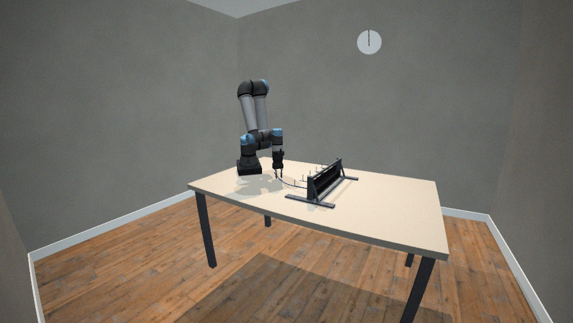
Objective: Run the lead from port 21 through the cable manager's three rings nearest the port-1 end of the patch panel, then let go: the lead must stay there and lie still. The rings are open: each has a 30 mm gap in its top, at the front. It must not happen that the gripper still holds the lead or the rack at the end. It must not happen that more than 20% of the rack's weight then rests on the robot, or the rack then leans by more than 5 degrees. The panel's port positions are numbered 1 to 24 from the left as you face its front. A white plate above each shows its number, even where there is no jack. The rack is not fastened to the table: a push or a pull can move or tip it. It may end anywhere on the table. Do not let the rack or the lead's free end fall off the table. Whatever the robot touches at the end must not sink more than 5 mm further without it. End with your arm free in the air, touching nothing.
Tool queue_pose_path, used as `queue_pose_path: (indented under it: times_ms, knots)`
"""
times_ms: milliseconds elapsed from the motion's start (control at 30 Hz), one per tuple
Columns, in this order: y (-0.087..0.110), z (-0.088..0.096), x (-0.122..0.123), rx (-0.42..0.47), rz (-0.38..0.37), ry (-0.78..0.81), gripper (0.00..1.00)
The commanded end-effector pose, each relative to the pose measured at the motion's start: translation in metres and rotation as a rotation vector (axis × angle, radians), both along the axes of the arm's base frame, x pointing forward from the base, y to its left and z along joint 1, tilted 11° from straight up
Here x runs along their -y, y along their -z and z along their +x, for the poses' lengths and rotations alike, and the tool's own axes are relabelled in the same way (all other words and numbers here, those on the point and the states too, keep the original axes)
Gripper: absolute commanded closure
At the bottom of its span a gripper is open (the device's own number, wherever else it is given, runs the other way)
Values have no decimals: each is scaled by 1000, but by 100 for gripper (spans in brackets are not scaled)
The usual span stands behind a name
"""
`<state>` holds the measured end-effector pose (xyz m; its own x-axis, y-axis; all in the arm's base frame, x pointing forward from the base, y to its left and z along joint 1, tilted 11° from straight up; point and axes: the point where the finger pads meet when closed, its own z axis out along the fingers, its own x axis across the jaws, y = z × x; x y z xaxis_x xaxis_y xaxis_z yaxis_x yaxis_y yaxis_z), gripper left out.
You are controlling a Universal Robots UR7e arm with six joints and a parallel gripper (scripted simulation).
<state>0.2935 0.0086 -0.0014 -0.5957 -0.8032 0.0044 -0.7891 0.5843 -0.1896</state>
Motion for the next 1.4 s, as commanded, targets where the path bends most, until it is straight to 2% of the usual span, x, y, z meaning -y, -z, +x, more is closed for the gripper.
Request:
queue_pose_path:
  times_ms: [0,133,167,1367]
  knots:
    - [5,1,1,1,0,0,33]
    - [5,1,1,1,0,0,33]
    - [5,1,1,1,0,0,100]
    - [5,1,1,1,0,0,100]
